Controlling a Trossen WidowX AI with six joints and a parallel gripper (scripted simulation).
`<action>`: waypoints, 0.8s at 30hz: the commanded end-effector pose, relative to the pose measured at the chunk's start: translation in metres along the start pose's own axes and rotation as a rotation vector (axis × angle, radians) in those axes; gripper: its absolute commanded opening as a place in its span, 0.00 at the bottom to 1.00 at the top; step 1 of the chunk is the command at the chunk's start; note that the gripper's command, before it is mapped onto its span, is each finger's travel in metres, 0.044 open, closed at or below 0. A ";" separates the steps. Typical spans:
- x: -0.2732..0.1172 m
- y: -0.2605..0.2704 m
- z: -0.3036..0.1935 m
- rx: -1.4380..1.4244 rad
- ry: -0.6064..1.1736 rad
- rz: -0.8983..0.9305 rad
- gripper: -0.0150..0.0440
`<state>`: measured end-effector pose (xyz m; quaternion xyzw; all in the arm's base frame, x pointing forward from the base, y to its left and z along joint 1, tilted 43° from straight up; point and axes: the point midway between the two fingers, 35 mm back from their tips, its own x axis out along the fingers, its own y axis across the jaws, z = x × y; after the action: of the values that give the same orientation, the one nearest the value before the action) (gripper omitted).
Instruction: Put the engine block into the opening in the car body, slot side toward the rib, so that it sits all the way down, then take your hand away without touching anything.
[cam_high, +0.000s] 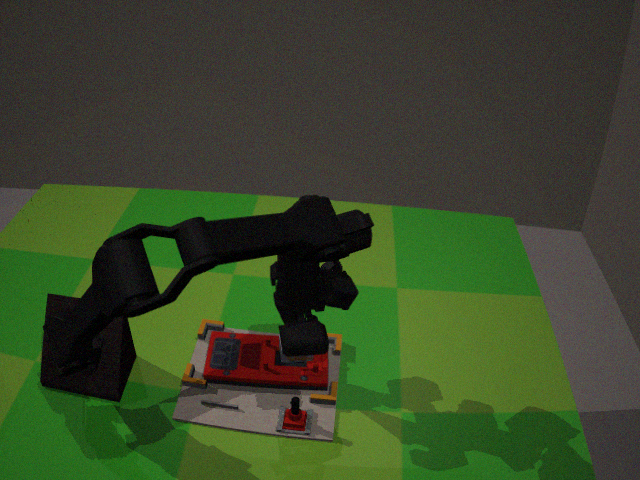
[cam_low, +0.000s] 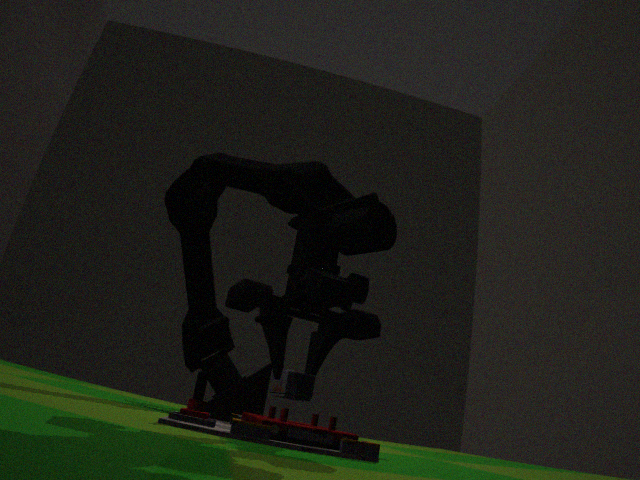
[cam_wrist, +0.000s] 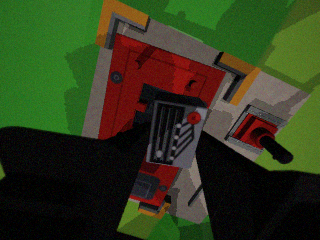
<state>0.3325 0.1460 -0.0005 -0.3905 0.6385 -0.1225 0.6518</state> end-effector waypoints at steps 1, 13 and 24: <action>0.005 0.013 -0.002 0.103 0.003 0.000 0.25; 0.007 0.021 -0.003 0.220 0.003 -0.001 0.52; 0.007 0.020 -0.004 0.166 0.003 -0.001 0.52</action>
<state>0.3237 0.1529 -0.0189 -0.3309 0.6252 -0.1817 0.6831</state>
